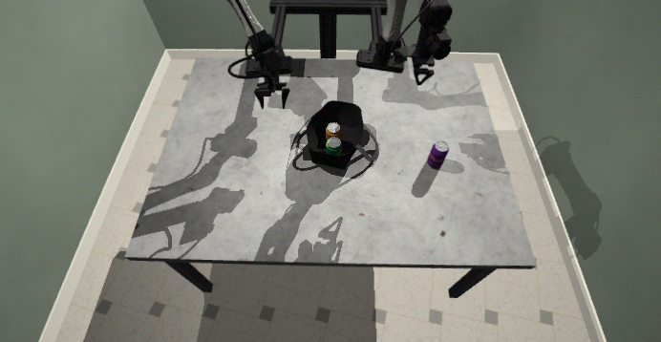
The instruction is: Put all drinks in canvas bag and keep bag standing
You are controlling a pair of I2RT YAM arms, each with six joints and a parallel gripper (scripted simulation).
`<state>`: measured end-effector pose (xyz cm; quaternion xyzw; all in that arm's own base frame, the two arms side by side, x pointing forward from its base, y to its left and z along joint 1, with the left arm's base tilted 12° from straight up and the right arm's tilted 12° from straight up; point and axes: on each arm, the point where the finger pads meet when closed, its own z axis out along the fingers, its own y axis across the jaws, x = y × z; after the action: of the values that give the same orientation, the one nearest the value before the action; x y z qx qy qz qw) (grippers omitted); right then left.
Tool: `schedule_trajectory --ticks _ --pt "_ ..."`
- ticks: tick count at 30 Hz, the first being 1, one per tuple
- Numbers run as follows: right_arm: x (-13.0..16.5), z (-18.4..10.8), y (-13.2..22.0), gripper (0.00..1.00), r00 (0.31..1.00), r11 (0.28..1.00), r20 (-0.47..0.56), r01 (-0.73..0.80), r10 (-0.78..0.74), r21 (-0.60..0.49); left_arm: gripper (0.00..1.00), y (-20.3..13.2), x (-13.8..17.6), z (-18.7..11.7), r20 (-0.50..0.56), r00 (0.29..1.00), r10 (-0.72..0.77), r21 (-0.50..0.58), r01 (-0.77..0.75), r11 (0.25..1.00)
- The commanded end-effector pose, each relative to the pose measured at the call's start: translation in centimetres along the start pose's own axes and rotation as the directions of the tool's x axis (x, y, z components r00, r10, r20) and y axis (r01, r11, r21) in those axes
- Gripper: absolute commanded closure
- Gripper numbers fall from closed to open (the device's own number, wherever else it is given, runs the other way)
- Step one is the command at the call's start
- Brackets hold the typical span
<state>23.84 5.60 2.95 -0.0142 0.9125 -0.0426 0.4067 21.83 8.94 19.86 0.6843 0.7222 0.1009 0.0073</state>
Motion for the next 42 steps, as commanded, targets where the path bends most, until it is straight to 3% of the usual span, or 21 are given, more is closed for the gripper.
schedule_trajectory --ticks 1,3,9,14,18,19,20,24,29,30,31,33,36,39,41,42 --pt "-1.3 -0.3 0.6 0.14 1.000 1.000 0.028 0.004 -0.004 -0.030 0.00 0.3 0.0 -0.5 0.002 1.000 -0.006 -0.023 0.006 1.000" --pt "0.4 0.1 0.5 0.14 1.000 0.999 0.003 0.027 -0.027 -0.029 0.00 0.3 0.0 -0.5 0.002 1.000 -0.006 -0.023 0.006 1.000" --pt "-1.7 -0.3 1.1 0.14 0.999 0.999 0.040 0.013 -0.011 -0.037 0.00 0.3 0.0 -0.5 0.002 1.000 -0.006 -0.023 0.006 1.000" --pt "-1.4 -0.2 -1.2 0.14 0.988 0.992 -0.094 -0.123 0.126 0.038 0.00 0.3 0.0 -0.5 0.002 1.000 -0.006 -0.023 0.006 1.000" --pt "-2.0 -0.9 -3.7 0.14 0.928 0.950 -0.215 -0.277 0.303 0.143 0.00 0.3 0.0 -0.5 0.002 1.000 -0.006 -0.023 0.006 1.000" --pt "-0.8 -0.7 -3.3 0.14 0.943 0.968 -0.230 -0.216 0.240 0.124 0.00 0.3 0.0 -0.5 0.002 1.000 -0.006 -0.023 0.006 1.000" --pt "-3.1 -0.5 -3.5 0.14 0.952 0.961 -0.155 -0.248 0.265 0.121 0.00 0.3 0.0 -0.5 0.002 1.000 -0.006 -0.023 0.006 1.000" --pt "-3.9 -0.7 -4.3 0.14 0.932 0.942 -0.163 -0.300 0.323 0.150 0.00 0.3 0.0 -0.5 0.002 1.000 -0.006 -0.023 0.006 1.000" --pt "-4.3 -2.4 -7.5 0.14 0.800 0.834 -0.260 -0.468 0.541 0.293 0.00 0.3 0.0 -0.5 0.002 1.000 -0.006 -0.023 0.006 1.000" --pt "-3.2 -2.0 -6.8 0.14 0.829 0.869 -0.283 -0.414 0.483 0.270 0.00 0.3 0.0 -0.5 0.002 1.000 -0.006 -0.023 0.006 1.000" --pt "-5.5 -1.7 -7.5 0.14 0.842 0.858 -0.208 -0.443 0.498 0.260 0.00 0.3 0.0 -0.5 0.002 1.000 -0.006 -0.023 0.006 1.000" --pt "-6.0 -2.2 -8.4 0.14 0.807 0.821 -0.206 -0.489 0.554 0.293 0.00 0.3 0.0 -0.5 0.002 1.000 -0.006 -0.023 0.006 1.000" --pt "-6.0 -3.6 -10.1 0.14 0.703 0.730 -0.236 -0.572 0.671 0.374 0.00 0.3 0.0 -0.5 0.002 1.000 -0.006 -0.023 0.006 1.000" --pt "-5.9 -5.5 -11.8 0.14 0.556 0.603 -0.254 -0.644 0.791 0.471 0.00 0.3 0.0 -0.5 0.002 1.000 -0.006 -0.023 0.006 1.000" --pt "-5.9 -5.5 -11.8 0.14 0.556 0.603 -0.254 -0.644 0.791 0.471 0.00 0.3 0.0 -0.5 0.002 1.000 -0.006 -0.023 0.006 1.000" --pt "-6.1 -6.1 -12.5 0.14 0.513 0.561 -0.245 -0.663 0.822 0.495 0.00 0.3 0.0 -0.5 0.002 1.000 -0.006 -0.023 0.006 1.000"
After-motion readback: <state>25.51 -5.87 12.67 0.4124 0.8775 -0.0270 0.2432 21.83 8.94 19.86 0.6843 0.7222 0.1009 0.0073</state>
